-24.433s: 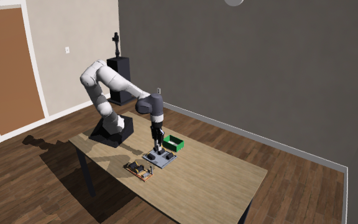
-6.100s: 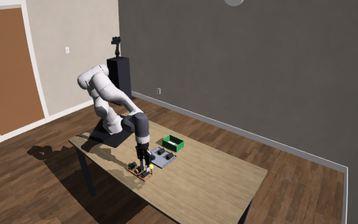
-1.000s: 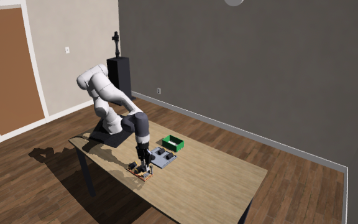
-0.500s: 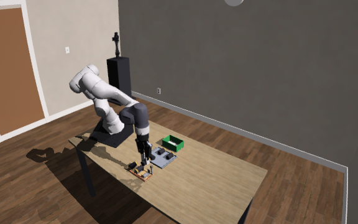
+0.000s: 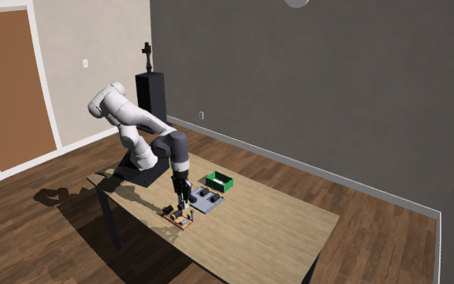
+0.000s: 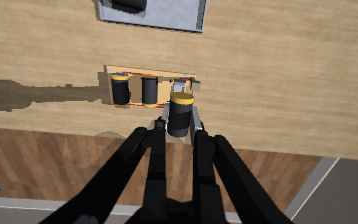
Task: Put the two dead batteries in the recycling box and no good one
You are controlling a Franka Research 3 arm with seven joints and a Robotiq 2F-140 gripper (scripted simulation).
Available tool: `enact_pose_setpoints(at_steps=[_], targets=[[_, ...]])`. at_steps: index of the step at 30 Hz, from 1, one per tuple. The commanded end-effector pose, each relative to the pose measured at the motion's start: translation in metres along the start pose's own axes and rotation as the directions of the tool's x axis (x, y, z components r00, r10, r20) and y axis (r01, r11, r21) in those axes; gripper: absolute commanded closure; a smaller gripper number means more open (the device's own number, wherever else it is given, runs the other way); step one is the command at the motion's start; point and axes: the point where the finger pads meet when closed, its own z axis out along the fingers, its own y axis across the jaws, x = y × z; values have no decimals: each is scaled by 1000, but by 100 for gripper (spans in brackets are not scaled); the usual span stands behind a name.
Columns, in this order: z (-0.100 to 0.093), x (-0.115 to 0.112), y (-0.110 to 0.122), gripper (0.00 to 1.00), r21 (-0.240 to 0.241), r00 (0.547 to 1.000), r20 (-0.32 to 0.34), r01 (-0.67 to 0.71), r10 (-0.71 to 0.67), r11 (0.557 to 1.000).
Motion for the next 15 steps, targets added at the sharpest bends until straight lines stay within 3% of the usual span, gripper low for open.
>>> enact_pose_setpoints(at_steps=[1,5,12,14,15], targets=[[-1,-1,0,84,0,1000,2,-21,21,1000],[-1,13,-2,84,0,1000,2,-21,21,1000],[-1,106,-13,84,0,1000,2,-21,21,1000],[-1,106,-13,84,0,1000,2,-21,21,1000],[-1,119,-14,84,0,1000,2,-21,21,1000]])
